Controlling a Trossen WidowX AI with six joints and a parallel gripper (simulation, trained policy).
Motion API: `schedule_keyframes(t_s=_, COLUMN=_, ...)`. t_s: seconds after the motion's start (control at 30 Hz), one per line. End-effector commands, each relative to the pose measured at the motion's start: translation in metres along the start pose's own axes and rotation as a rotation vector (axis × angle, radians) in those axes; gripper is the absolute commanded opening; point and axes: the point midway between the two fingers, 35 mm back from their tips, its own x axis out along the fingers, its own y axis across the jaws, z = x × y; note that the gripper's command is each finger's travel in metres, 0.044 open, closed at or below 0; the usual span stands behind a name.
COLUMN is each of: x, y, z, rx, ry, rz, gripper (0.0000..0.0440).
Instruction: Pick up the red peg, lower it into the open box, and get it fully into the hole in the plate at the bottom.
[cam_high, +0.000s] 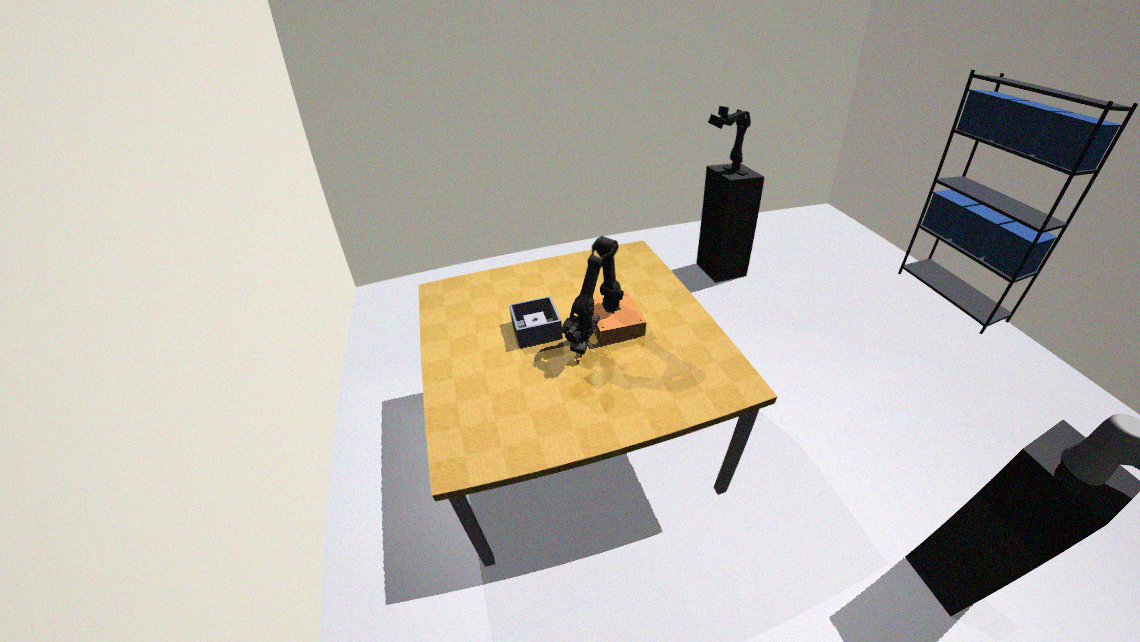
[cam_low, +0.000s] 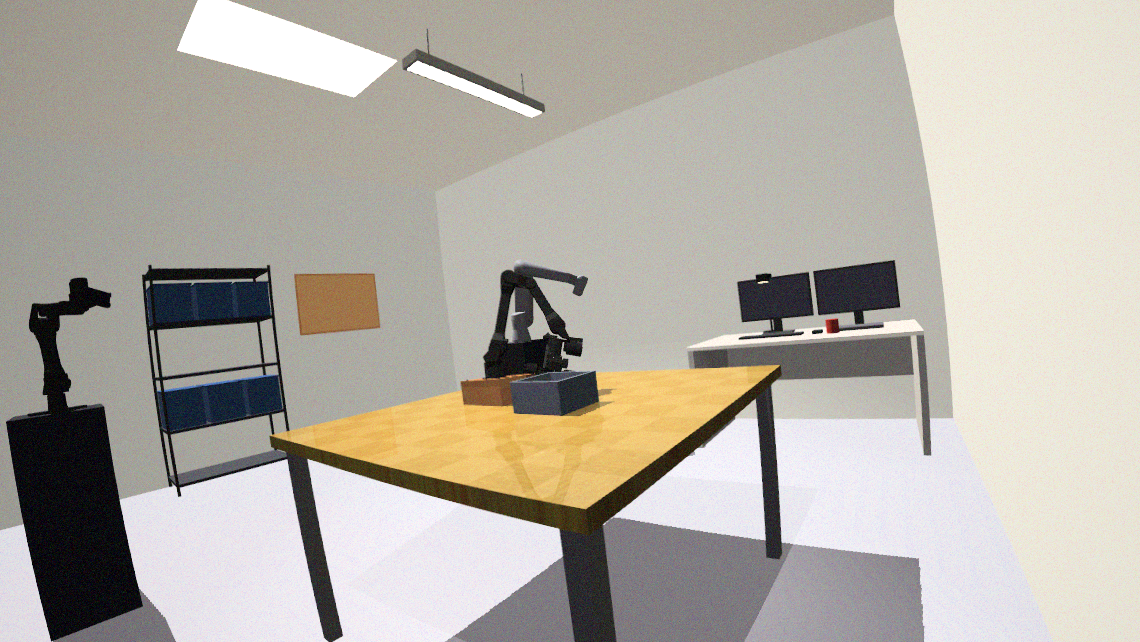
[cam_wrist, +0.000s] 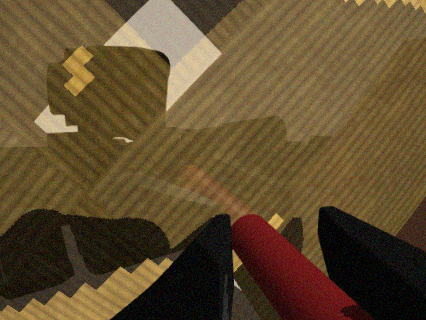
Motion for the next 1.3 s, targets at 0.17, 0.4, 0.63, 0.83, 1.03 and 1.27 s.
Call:
schedule_keyframes(t_s=0.17, x=-0.007, y=0.003, z=0.011, rx=-0.006, ry=-0.025, rz=-0.026, gripper=0.0000)
schedule_keyframes(t_s=0.4, x=-0.033, y=0.006, z=0.027, rx=0.000, ry=-0.071, rz=-0.017, gripper=0.0000)
schedule_keyframes(t_s=0.63, x=-0.063, y=0.006, z=0.047, rx=0.024, ry=-0.113, rz=-0.005, gripper=0.0000)
schedule_keyframes(t_s=0.83, x=-0.088, y=0.005, z=0.067, rx=0.074, ry=-0.145, rz=0.012, gripper=0.0000)
schedule_keyframes(t_s=1.03, x=-0.105, y=0.000, z=0.092, rx=0.148, ry=-0.170, rz=0.019, gripper=0.0000)
schedule_keyframes(t_s=1.27, x=-0.113, y=-0.008, z=0.126, rx=0.237, ry=-0.192, rz=0.029, gripper=0.0000)
